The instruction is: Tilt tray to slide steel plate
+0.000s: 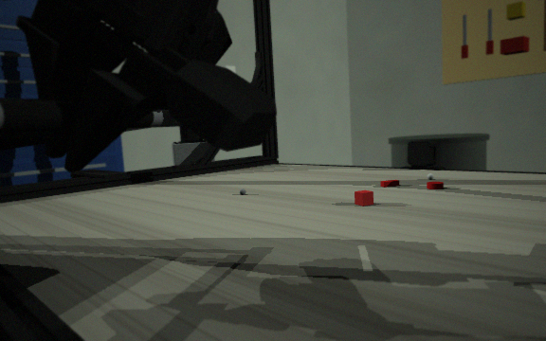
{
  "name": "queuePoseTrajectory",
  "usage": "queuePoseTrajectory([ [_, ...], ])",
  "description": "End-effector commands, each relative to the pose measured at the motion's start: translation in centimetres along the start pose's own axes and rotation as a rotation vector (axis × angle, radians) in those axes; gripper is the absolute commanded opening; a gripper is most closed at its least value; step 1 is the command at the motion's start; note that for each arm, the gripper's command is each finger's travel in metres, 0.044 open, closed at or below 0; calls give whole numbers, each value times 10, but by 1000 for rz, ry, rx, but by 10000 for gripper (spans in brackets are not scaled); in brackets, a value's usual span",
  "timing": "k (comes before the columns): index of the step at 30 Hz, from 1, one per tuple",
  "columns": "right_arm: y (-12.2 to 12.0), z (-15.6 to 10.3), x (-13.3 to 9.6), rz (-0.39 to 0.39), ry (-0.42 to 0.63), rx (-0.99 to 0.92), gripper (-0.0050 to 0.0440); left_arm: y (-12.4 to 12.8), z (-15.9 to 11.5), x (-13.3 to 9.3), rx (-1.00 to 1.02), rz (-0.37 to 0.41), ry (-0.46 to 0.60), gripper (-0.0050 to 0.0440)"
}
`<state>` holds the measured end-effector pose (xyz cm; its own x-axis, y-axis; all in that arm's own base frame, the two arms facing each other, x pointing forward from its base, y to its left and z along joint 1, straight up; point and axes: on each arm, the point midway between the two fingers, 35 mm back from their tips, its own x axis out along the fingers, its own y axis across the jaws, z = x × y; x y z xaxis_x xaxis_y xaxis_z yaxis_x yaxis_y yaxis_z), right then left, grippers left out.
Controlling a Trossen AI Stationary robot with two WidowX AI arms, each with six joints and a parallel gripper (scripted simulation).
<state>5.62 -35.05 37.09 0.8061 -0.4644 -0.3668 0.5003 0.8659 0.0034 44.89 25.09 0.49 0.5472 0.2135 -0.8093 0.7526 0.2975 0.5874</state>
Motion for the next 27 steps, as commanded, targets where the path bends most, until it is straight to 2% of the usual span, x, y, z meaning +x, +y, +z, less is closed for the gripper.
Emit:
queuePoseTrajectory([
  [1, 0, 0, 0, 0, 0, -3, 440, 12, -1, -13, 0, 26, 3, 0],
  [22, 0, 0, 0, 0, 0, -3, 440, 15, -1, -16, 0, 33, 3, 0],
  [27, 0, 0, 0, 0, 0, -3, 440, 6, -1, -6, 0, 20, 3, 0],
])
